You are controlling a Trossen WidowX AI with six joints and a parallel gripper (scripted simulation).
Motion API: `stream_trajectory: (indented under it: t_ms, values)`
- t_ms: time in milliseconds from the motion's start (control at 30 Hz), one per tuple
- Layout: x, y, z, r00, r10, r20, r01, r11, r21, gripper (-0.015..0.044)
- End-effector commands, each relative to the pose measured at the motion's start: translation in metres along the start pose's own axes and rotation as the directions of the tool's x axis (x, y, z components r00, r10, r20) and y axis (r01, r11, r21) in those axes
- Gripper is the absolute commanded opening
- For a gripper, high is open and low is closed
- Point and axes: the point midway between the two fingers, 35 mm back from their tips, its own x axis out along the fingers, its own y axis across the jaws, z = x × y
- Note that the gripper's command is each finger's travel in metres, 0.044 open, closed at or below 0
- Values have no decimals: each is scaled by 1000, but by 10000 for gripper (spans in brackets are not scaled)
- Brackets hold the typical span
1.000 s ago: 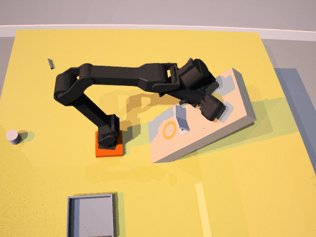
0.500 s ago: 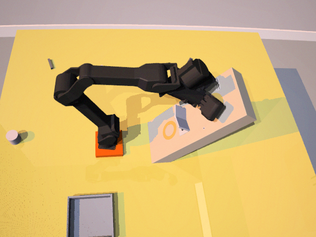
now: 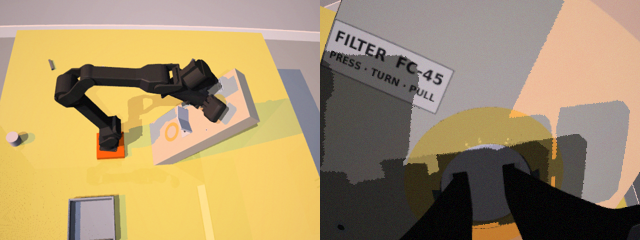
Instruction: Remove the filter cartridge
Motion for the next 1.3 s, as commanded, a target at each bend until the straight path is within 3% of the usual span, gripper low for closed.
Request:
stream_trajectory:
  t_ms: [0, 67, 500, 1267]
  values:
    - [7, -1, 0, 1000, -2, -1, 2, 1000, 0, 0]
    - [7, -1, 0, 1000, -2, -1, 2, 1000, 0, 0]
    - [-73, -1, 0, 1000, 2, -7, -2, 1000, 0, 0]
    - [-67, 30, -51, 1000, 3, -9, -3, 1000, 0, 0]
